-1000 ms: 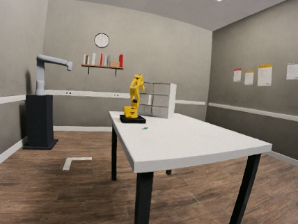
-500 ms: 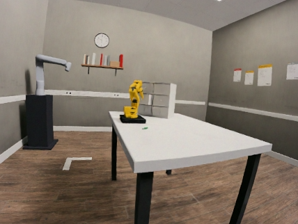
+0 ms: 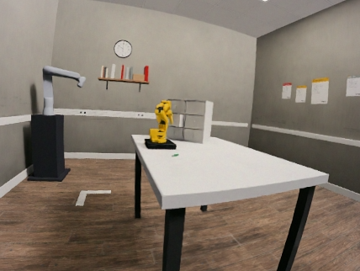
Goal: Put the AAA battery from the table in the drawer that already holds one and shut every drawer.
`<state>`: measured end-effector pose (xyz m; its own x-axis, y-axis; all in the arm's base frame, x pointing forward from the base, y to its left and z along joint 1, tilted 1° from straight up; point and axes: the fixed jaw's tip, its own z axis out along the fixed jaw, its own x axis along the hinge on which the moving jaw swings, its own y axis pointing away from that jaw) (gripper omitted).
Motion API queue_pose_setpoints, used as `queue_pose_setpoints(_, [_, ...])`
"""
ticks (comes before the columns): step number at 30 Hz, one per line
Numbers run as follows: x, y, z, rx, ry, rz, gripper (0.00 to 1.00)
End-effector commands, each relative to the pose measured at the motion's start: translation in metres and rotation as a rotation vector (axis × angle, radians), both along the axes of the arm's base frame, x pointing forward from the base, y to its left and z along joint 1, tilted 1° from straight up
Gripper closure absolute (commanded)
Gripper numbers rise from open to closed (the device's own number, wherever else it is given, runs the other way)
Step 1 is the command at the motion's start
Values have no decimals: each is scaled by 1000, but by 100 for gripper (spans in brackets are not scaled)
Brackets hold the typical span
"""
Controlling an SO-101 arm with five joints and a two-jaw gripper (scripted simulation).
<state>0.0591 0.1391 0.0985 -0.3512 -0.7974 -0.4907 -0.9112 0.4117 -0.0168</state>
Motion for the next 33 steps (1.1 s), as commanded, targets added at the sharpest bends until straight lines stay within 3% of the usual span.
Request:
queue_pose_setpoints(1, [1,-1,-1,1,-6,0,79])
queue_pose_setpoints(8, [2,1,64,237,-118,-3,79])
queue_pose_setpoints(16, [-10,-21,131,508,-245,-6,80])
queue_pose_setpoints(18, [-10,-21,131,508,-245,-6,80])
queue_pose_setpoints(19, [-12,-26,138,542,-260,-7,80])
queue_pose_setpoints(33, [-12,-26,138,543,-261,-7,81])
